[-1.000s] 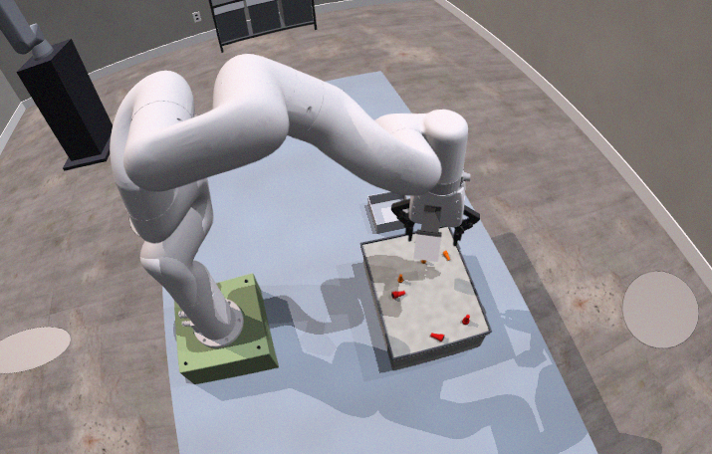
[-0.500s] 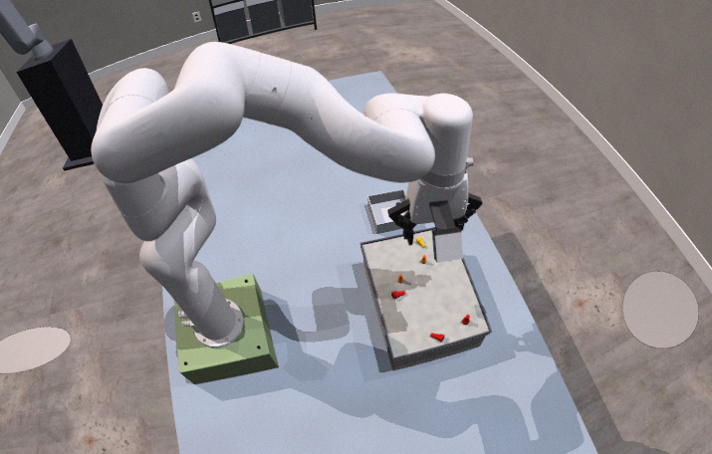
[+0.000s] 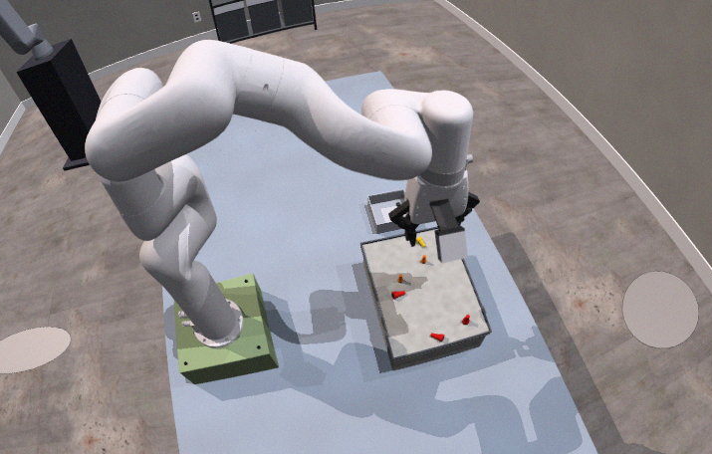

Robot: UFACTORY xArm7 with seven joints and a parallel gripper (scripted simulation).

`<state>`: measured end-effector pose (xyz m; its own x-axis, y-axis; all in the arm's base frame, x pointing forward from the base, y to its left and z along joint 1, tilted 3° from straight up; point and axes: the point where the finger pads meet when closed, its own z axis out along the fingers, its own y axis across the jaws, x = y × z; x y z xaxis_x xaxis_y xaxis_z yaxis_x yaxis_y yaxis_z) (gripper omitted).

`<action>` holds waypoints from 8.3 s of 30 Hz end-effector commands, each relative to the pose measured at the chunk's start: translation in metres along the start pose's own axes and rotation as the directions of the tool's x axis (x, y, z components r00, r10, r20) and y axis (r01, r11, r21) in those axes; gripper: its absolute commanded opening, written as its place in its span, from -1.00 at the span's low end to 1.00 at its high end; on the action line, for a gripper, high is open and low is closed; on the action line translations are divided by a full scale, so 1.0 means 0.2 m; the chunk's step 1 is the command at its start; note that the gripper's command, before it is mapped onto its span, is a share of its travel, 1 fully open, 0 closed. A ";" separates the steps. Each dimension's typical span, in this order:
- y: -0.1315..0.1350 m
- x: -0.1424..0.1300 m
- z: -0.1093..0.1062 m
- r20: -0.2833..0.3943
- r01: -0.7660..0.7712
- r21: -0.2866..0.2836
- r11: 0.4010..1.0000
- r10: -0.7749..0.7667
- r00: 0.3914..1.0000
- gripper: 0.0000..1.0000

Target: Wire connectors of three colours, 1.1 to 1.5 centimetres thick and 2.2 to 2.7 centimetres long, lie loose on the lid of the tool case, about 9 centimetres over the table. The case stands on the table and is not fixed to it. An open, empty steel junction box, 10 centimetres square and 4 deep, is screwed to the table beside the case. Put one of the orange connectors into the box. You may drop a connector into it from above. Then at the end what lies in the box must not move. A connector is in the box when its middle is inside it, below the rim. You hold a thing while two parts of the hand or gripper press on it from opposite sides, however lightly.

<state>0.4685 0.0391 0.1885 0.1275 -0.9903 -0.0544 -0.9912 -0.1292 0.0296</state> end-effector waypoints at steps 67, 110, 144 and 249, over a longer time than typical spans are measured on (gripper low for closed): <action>-0.08 -0.31 0.59 0.003 -0.650 0.004 0.760 0.650 0.760 -0.49; -0.10 -0.32 0.87 0.003 -0.651 0.004 0.759 0.651 0.759 -0.49; -0.10 -0.32 0.88 0.003 -0.651 0.004 0.759 0.651 0.759 -0.97; -0.07 -1.48 0.53 0.003 -0.651 0.004 0.759 0.651 0.759 -0.97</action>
<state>0.4398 0.3324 0.0964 -0.5476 -0.8364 -0.0230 -0.8360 0.5458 0.0567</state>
